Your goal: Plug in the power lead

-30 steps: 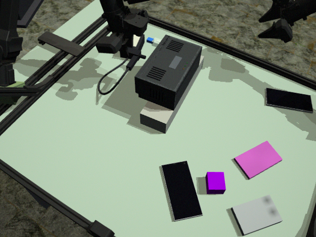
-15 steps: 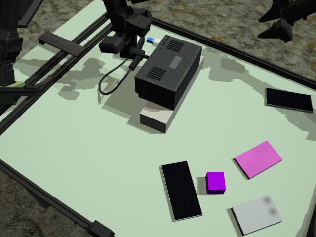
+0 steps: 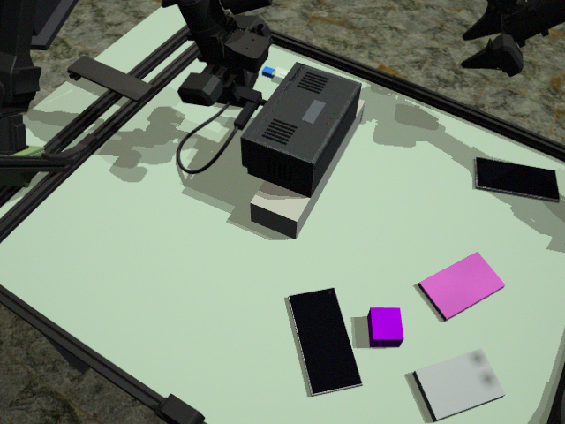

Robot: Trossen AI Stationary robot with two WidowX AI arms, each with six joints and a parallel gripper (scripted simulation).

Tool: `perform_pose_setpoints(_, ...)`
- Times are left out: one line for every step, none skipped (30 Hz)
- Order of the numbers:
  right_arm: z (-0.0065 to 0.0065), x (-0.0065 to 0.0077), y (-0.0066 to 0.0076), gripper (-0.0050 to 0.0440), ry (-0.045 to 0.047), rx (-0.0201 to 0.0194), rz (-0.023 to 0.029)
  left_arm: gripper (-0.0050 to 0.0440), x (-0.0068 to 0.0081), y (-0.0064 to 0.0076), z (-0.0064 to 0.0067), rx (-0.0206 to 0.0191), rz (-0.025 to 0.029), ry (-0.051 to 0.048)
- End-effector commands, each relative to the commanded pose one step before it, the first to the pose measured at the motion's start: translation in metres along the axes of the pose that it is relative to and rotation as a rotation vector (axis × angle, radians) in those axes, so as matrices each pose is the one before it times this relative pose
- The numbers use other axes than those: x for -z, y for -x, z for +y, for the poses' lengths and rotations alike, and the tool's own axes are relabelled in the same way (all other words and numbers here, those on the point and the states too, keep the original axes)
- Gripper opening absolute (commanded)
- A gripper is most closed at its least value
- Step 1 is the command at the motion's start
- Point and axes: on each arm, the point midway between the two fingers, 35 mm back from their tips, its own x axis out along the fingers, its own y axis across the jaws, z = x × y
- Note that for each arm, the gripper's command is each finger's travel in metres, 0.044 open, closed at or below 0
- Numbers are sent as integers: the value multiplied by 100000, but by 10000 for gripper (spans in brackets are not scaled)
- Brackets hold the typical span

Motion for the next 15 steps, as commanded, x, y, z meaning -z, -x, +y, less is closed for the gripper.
perform_pose_setpoints(5, 8, -5, 400, -1, -15, 27, 0, 133, -206, -393, -4442, 407, -2488)
perform_pose_setpoints(0, 0, 0, 400, 0, 0, 0, 0, -16, -21, -31, -1256, -29, -408)
perform_pose_setpoints(0, 0, 0, 400, 0, 0, 0, 0, -15, -18, -33, -1322, -25, -421)
perform_pose_setpoints(0, 0, 0, 400, 0, 0, 0, 0, -13, -15, -35, -1384, -21, -432)
perform_pose_setpoints(0, 0, 0, 400, 0, 0, 0, 0, -11, -11, -37, -1443, -15, -440)
perform_pose_setpoints(0, 0, 0, 400, 0, 0, 0, 0, -9, -7, -39, -1494, -9, -445)
perform_pose_setpoints(0, 0, 0, 400, 0, 0, 0, 0, -6, -3, -41, -1527, -2, -444)
perform_pose_setpoints(0, 0, 0, 400, 0, 0, 0, 0, -3, 2, -41, -1526, 6, -432)
perform_pose_setpoints(0, 0, 0, 400, 0, 0, 0, 0, 0, 0, 0, 0, 0, 0)
perform_pose_setpoints(0, 0, 0, 400, 0, 0, 0, 0, 0, 0, 0, 0, 0, 0)
perform_pose_setpoints(0, 0, 0, 400, 0, 0, 0, 0, 0, 7, -40, -1484, 14, -409)
perform_pose_setpoints(0, 0, 0, 400, 0, 0, 0, 0, 3, 11, -39, -1426, 20, -383)
perform_pose_setpoints(0, 0, 0, 400, 0, 0, 0, 0, 5, 15, -37, -1359, 26, -356)
perform_pose_setpoints(0, 0, 0, 400, 0, 0, 0, 0, 8, 18, -36, -1305, 32, -333)
perform_pose_setpoints(0, 0, 0, 400, 0, 0, 0, 0, 9, 20, -34, -1230, 36, -307)
